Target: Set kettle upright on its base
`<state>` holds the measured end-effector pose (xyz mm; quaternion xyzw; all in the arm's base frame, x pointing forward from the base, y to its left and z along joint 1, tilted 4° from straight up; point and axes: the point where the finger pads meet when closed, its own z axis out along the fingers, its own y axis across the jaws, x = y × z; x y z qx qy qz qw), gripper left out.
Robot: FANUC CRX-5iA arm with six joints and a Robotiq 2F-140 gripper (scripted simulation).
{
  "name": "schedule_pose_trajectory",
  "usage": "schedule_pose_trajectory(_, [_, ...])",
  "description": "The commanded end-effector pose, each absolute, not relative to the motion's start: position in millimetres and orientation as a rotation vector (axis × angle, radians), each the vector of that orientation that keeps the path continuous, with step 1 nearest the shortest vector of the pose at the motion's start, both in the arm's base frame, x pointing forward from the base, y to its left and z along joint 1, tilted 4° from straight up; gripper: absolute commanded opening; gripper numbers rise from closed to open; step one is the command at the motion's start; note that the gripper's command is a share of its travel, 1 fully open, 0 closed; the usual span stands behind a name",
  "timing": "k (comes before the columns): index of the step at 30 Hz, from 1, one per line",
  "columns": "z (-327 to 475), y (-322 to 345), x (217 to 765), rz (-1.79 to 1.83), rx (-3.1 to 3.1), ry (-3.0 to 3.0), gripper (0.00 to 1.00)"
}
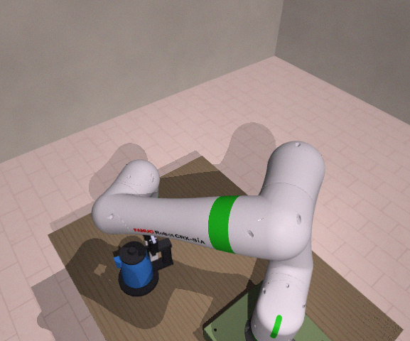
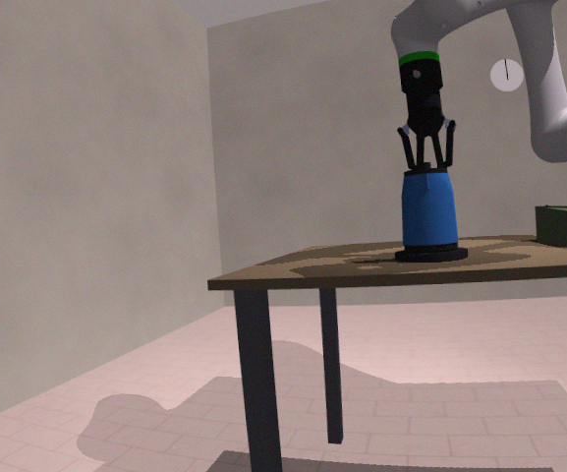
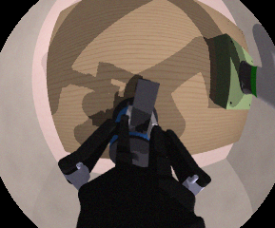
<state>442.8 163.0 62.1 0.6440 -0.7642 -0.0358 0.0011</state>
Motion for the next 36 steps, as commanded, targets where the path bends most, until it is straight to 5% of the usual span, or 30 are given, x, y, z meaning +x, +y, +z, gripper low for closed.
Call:
schedule_pose_trajectory(1, [62.3, 163.0, 443.0, -0.112, 2.022, -2.399, 0.00])
schedule_pose_trajectory(28, [59.3, 163.2, 442.9, -0.112, 2.022, -2.399, 0.00])
schedule_pose_trajectory(29, [59.3, 163.2, 442.9, -0.112, 2.022, -2.399, 0.47])
schedule_pose_trajectory(36, [59.3, 163.2, 442.9, -0.112, 2.022, -2.399, 0.47])
